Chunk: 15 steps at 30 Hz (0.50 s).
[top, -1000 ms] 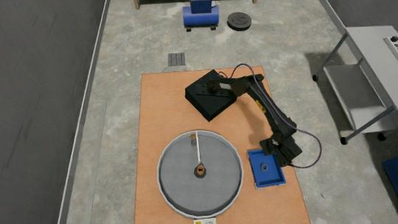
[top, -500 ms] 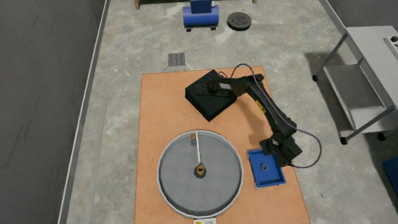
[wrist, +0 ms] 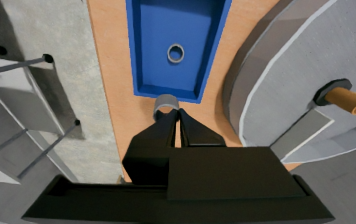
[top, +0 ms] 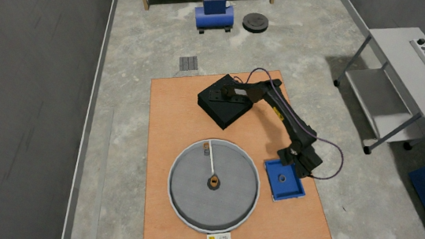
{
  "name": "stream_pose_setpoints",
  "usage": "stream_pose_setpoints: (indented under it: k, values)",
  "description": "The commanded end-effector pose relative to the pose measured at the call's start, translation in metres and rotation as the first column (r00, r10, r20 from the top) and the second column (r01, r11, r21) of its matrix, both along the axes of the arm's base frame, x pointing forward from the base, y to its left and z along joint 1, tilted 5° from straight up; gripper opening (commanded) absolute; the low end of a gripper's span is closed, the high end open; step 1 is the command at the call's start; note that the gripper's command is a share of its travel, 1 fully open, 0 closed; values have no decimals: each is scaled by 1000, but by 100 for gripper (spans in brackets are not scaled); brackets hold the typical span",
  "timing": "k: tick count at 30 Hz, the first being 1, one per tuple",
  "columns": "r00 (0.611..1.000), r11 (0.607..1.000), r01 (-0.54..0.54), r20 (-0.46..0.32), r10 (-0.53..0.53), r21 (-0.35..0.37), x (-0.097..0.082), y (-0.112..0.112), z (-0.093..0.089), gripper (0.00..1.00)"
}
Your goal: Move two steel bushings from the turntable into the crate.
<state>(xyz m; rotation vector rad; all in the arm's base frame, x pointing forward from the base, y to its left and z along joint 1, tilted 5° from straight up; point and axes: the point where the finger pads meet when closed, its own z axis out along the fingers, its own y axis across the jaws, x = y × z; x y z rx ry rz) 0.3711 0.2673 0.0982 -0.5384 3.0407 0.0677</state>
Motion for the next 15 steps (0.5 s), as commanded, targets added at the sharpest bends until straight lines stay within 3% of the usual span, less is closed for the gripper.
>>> stream_pose_setpoints:
  k: [1, 15]
  values:
    - [999, 1000, 6, 37, -7, 10, 7, 3, 11, 0]
    - [999, 1000, 3, 49, -4, 19, 5, 7, 16, 0]
